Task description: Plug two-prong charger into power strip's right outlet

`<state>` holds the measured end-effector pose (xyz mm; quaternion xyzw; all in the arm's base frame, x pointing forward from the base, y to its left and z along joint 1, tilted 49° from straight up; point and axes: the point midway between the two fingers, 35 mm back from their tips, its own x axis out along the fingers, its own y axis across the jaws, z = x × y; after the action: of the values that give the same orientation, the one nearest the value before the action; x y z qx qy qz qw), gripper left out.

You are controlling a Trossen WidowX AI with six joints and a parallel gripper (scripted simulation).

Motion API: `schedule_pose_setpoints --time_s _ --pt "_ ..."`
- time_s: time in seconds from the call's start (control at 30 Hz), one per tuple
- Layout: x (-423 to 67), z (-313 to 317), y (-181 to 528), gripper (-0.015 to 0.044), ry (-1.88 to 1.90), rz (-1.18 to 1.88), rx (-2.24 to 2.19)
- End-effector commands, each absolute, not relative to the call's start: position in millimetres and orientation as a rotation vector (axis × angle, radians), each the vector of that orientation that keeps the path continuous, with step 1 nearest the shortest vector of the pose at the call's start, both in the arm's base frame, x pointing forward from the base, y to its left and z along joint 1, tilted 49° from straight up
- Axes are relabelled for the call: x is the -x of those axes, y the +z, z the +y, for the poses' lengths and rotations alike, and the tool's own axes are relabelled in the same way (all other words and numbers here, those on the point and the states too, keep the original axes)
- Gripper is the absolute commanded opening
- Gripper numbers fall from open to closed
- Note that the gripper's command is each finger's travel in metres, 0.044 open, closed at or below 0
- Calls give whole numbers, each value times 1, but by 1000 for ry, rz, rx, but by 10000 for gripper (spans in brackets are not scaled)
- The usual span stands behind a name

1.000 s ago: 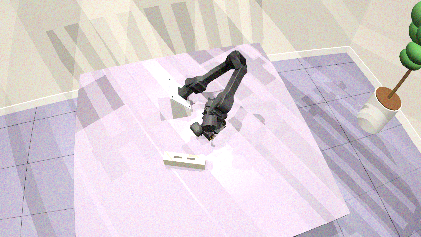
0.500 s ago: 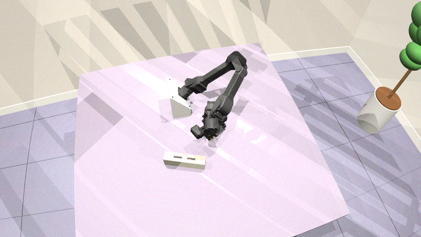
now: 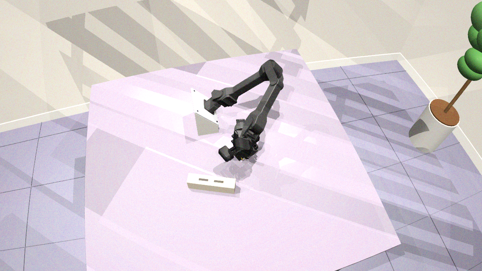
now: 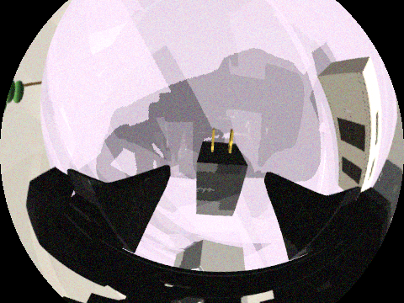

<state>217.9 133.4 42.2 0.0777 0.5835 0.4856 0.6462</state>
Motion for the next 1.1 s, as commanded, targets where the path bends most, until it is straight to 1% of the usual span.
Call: schedule_pose_setpoints --time_s 0.0,0.07,0.47,0.7,0.8,1.07 --pt "-215 138 39 440 1108 1332 -184" --pt "-215 138 39 440 1108 1332 -184" --pt "-217 136 40 125 1106 1329 -177" --pt "-217 136 40 78 1106 1329 -177" --pt "-218 133 43 0 1105 1329 -177" --pt "-221 111 59 0 1102 1333 -176"
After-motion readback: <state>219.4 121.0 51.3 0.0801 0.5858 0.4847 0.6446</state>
